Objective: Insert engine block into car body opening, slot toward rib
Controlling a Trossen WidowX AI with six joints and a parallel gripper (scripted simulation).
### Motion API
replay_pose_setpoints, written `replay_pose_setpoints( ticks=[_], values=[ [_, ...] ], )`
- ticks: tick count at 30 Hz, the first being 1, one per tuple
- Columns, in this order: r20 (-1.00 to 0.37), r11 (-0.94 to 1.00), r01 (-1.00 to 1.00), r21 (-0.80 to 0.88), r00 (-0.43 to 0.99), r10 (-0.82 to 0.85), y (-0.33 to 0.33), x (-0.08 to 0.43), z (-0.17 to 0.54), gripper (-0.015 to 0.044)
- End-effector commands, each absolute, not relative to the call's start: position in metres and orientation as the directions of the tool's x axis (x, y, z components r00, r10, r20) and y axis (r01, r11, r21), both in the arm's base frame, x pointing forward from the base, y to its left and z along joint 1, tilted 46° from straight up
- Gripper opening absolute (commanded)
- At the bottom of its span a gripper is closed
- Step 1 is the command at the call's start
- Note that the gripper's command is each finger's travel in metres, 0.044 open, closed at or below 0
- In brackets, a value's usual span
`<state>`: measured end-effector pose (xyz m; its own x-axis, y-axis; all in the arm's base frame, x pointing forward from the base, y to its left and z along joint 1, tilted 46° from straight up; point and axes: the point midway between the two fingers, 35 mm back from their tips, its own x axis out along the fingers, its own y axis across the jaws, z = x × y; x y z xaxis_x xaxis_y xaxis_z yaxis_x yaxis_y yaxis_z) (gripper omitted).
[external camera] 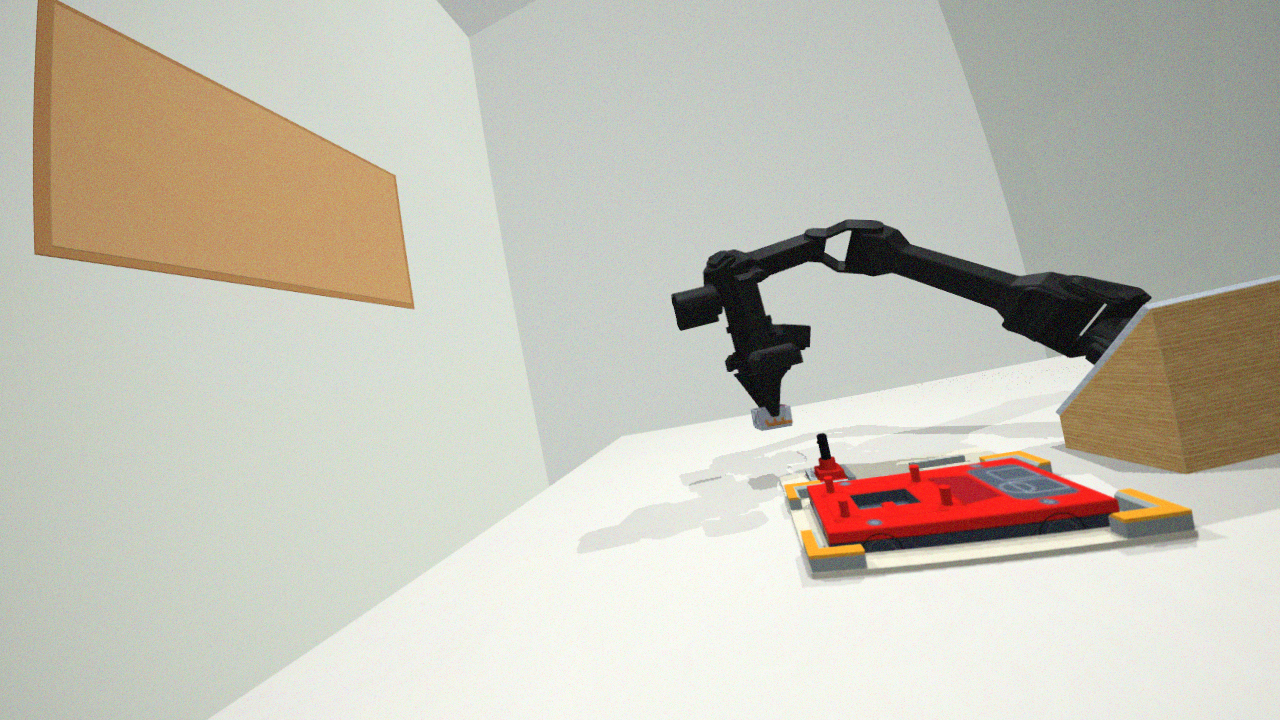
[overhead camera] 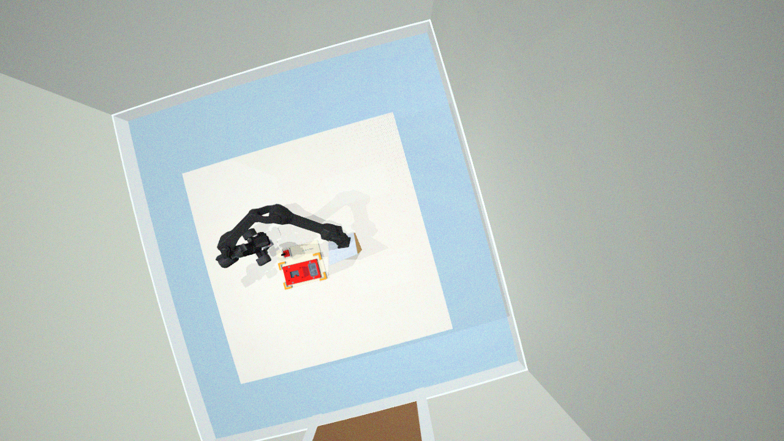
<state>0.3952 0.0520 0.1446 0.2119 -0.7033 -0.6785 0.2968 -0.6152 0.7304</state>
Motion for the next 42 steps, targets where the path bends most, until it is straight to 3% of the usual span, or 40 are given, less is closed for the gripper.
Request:
replay_pose_setpoints(
  ticks=[1, 19, 42],
  values=[
    [-0.687, -0.621, 0.301, 0.724, 0.229, -0.690, 0.064, 0.391, 0.157, 0.0000],
    [-0.699, -0.629, 0.309, 0.714, 0.253, -0.669, 0.089, 0.374, 0.185, 0.0000],
    [-0.705, -0.737, -0.374, 0.562, 0.250, -0.664, 0.112, 0.372, 0.140, 0.0000]
  ],
)
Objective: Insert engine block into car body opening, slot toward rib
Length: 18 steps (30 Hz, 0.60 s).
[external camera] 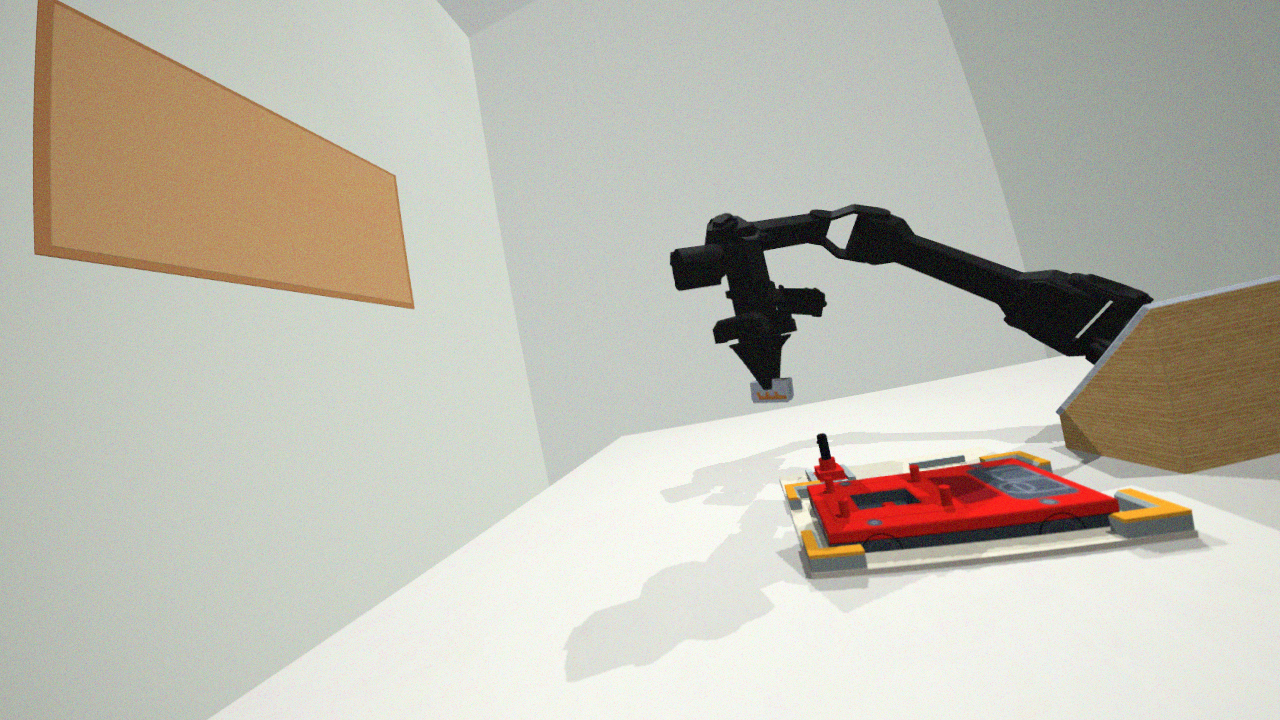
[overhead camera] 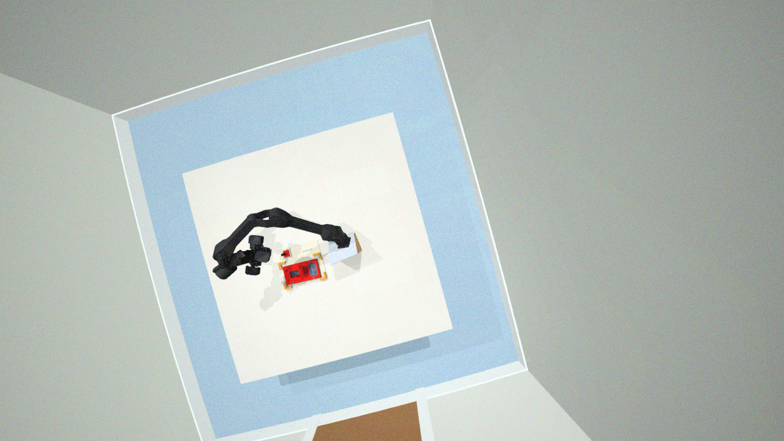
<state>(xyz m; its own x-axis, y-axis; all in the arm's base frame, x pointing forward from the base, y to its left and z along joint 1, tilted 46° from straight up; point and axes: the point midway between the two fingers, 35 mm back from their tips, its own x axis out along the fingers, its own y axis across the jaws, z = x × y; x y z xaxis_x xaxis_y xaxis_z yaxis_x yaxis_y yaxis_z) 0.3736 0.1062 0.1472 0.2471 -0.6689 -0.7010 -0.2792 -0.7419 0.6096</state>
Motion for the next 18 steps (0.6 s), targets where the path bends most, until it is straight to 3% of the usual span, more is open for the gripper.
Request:
replay_pose_setpoints(
  ticks=[1, 18],
  values=[
    [-0.705, -0.733, -0.403, 0.548, 0.250, -0.664, 0.113, 0.372, 0.138, 0.0000],
    [-0.708, -0.554, -0.798, 0.239, 0.247, -0.662, 0.129, 0.365, 0.104, 0.0000]
  ],
)
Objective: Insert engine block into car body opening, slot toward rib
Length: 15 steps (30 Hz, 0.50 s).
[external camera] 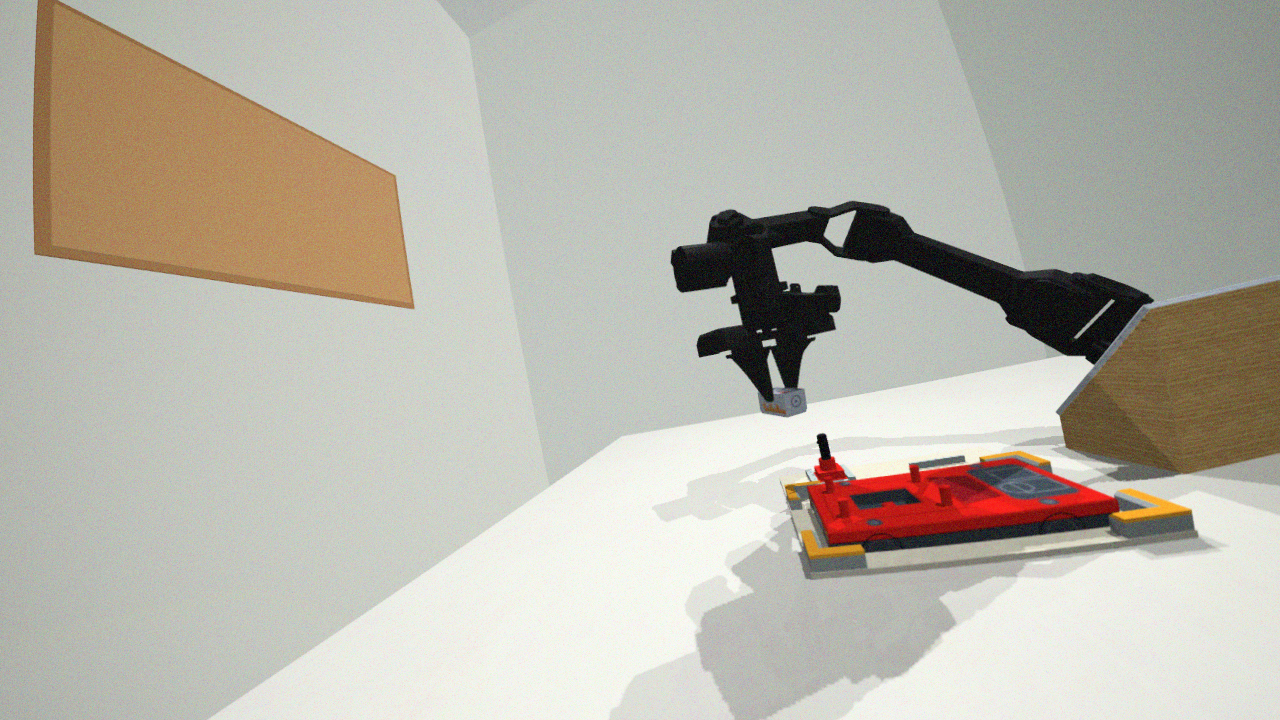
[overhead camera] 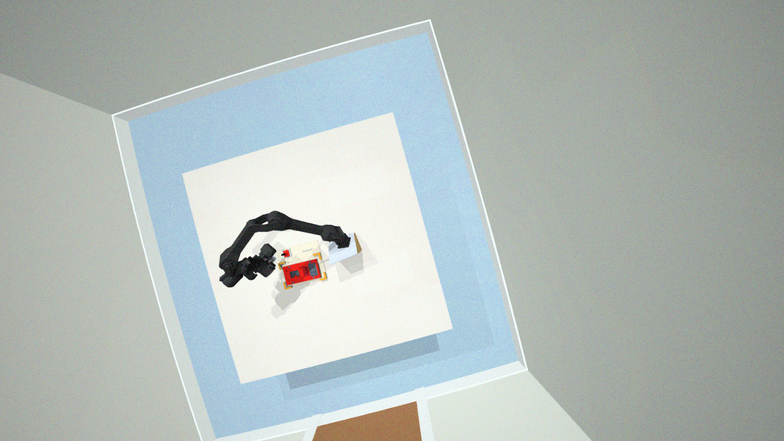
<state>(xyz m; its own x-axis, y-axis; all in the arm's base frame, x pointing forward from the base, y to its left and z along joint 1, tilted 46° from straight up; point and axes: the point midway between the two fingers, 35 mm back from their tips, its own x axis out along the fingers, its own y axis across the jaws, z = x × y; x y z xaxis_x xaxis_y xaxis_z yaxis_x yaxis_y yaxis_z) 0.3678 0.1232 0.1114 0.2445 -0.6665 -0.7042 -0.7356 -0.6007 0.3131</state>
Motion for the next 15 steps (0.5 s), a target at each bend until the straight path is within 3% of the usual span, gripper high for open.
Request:
replay_pose_setpoints(
  ticks=[1, 15],
  values=[
    [-0.708, -0.537, -0.815, 0.218, 0.247, -0.662, 0.130, 0.365, 0.102, 0.0000],
    [-0.711, -0.259, -0.962, -0.090, 0.244, -0.660, 0.141, 0.357, 0.074, 0.0000]
  ],
)
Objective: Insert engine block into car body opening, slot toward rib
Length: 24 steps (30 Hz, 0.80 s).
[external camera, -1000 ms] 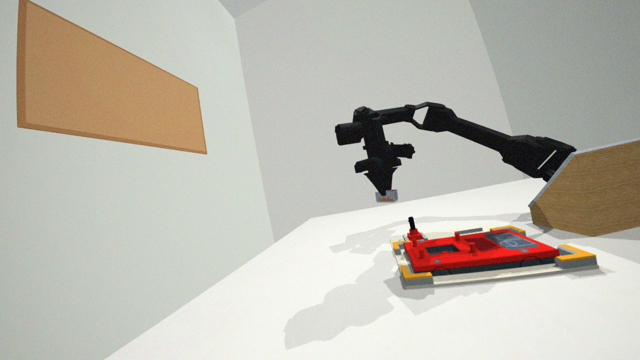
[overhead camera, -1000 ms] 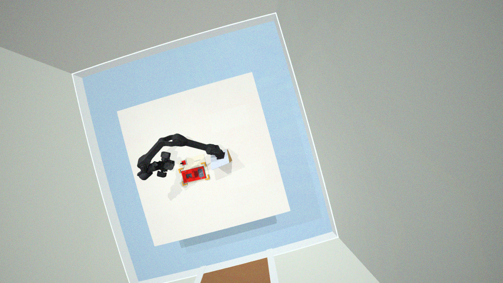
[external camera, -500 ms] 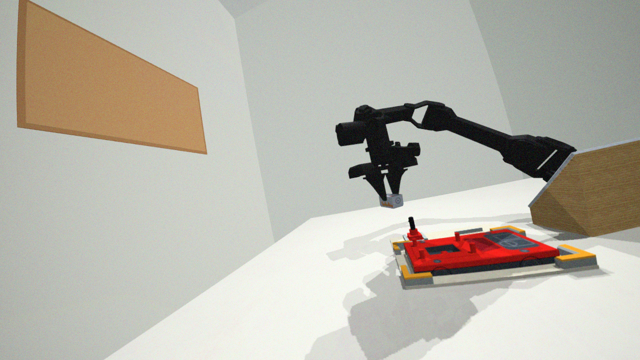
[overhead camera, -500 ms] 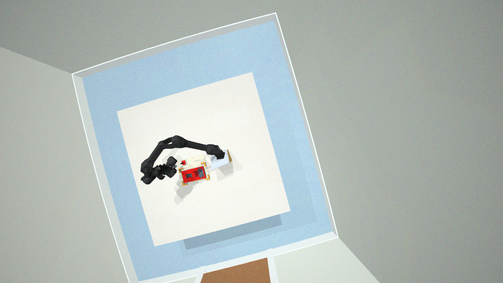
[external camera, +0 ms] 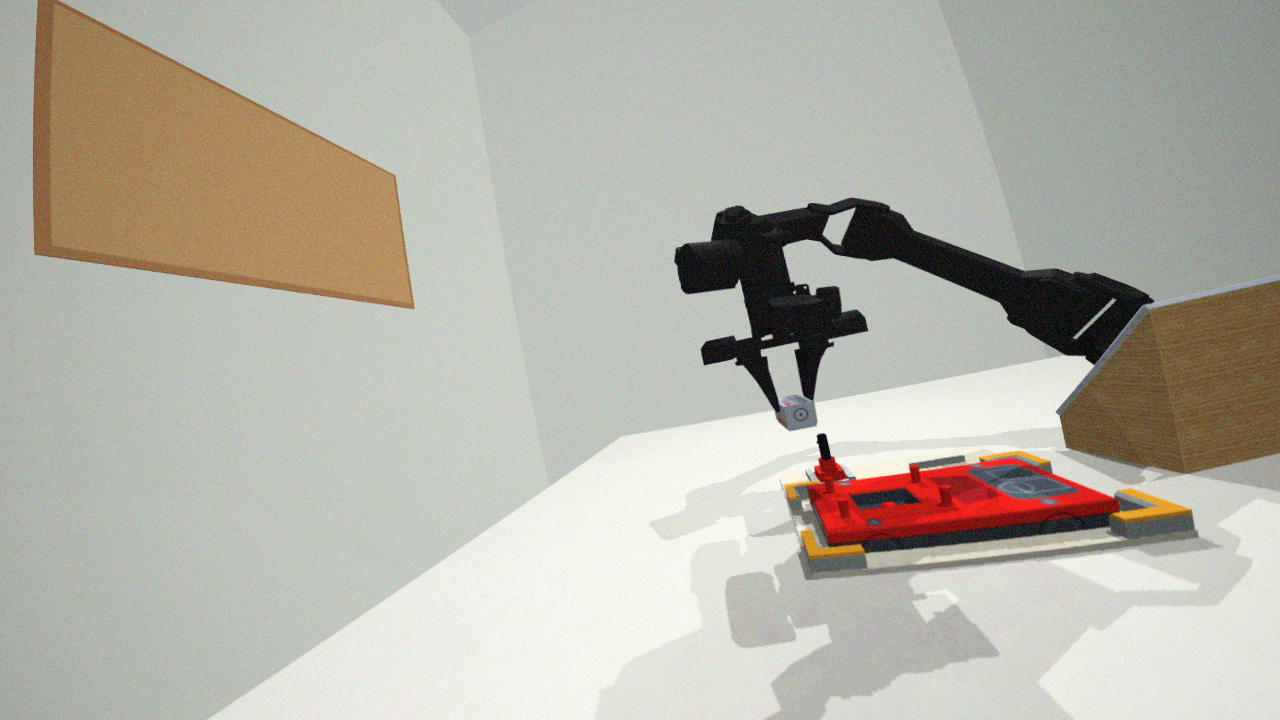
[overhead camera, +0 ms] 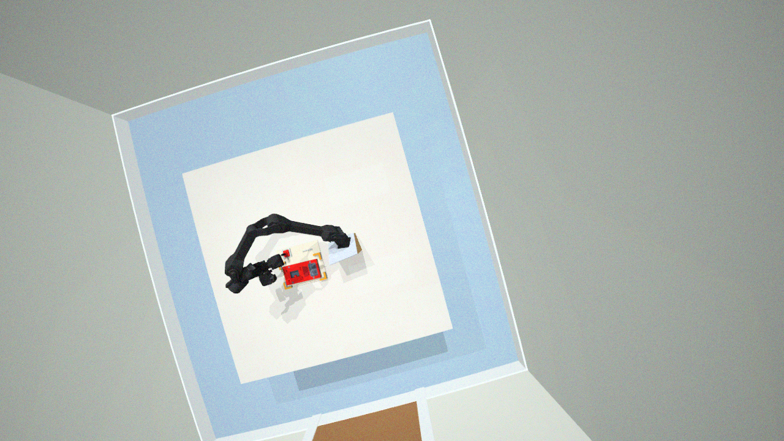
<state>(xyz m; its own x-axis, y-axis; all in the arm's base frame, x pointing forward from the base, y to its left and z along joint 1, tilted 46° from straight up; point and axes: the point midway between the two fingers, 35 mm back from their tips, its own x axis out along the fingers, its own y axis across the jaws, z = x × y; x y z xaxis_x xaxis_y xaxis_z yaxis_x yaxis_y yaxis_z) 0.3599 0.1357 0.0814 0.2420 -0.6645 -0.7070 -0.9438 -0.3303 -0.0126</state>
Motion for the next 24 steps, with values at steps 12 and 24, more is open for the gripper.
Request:
replay_pose_setpoints(
  ticks=[12, 24],
  values=[
    [-0.711, 0.023, -0.939, -0.342, 0.242, -0.660, 0.149, 0.348, 0.051, 0.0000],
    [-0.710, 0.301, -0.782, -0.545, 0.241, -0.662, 0.155, 0.339, 0.029, 0.0000]
  ],
)
